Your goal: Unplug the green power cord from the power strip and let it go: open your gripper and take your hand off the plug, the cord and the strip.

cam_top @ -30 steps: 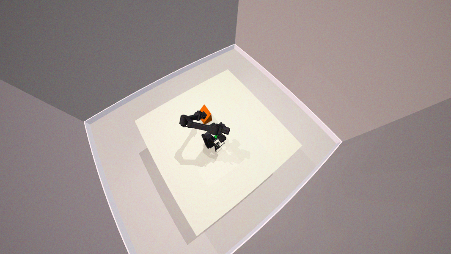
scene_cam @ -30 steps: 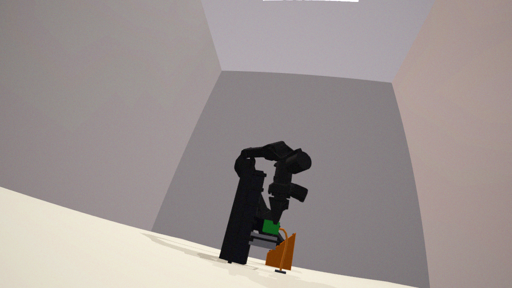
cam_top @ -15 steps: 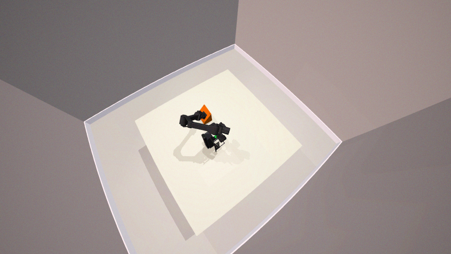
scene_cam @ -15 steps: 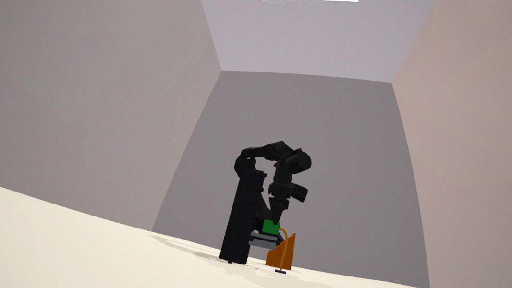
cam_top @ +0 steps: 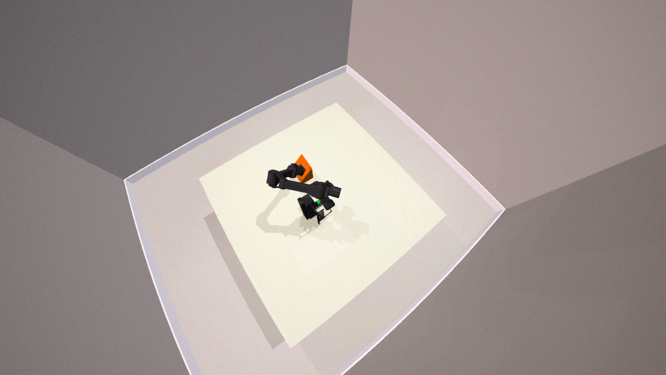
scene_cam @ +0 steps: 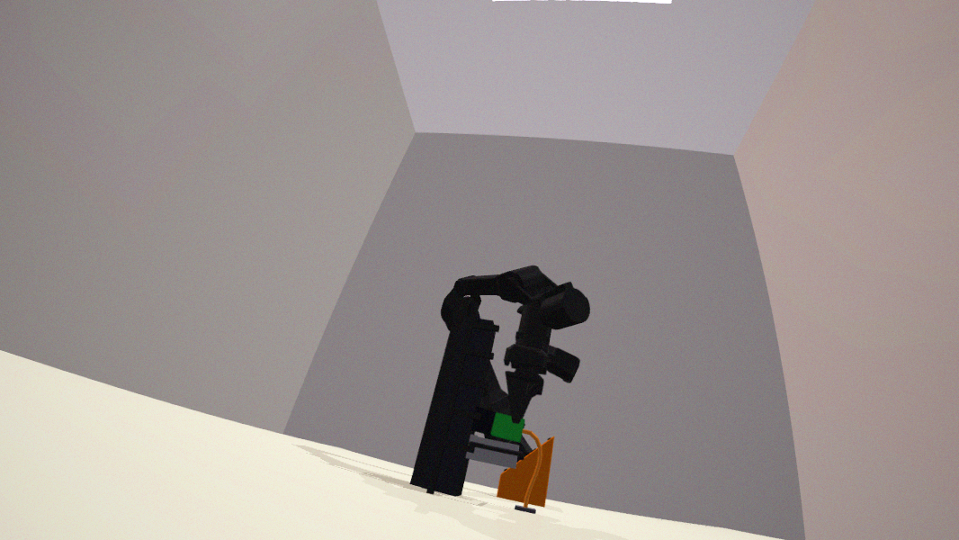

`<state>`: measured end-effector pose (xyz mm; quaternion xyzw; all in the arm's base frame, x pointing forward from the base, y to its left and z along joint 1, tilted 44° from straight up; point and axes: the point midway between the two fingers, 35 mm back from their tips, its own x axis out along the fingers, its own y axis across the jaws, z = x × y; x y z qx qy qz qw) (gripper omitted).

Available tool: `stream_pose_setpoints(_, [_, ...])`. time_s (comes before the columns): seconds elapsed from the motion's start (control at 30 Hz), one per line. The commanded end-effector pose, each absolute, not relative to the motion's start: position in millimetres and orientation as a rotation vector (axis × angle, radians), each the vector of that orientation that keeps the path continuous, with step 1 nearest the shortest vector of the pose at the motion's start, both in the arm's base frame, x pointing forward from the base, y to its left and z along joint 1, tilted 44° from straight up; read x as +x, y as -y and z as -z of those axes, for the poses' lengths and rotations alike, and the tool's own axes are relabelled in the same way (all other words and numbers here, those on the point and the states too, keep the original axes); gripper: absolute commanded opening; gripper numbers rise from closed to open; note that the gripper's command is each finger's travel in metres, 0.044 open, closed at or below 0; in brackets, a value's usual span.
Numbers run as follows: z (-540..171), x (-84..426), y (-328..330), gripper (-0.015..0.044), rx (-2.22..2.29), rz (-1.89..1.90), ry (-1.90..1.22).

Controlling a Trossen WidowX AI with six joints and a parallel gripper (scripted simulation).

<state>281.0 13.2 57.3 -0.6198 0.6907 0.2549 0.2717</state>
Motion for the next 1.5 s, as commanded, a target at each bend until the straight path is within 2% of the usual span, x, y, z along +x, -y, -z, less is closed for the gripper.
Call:
stream_pose_setpoints(0.0, [-44,284,-35,0.0000,-1.651,-0.724,-1.817])
stream_pose_setpoints(0.7, [-25,285,-63,0.0000,-1.652,-0.726,-1.817])
stream_pose_setpoints(1.13, [-26,282,-55,0.0341,-1.655,-0.725,-1.819])
stream_pose_setpoints(1.27, [-15,284,-74,0.0440,-1.654,-0.727,-1.817])
stream_pose_setpoints(1.47, [6,285,-108,0.0440,-1.652,-0.727,-1.816])
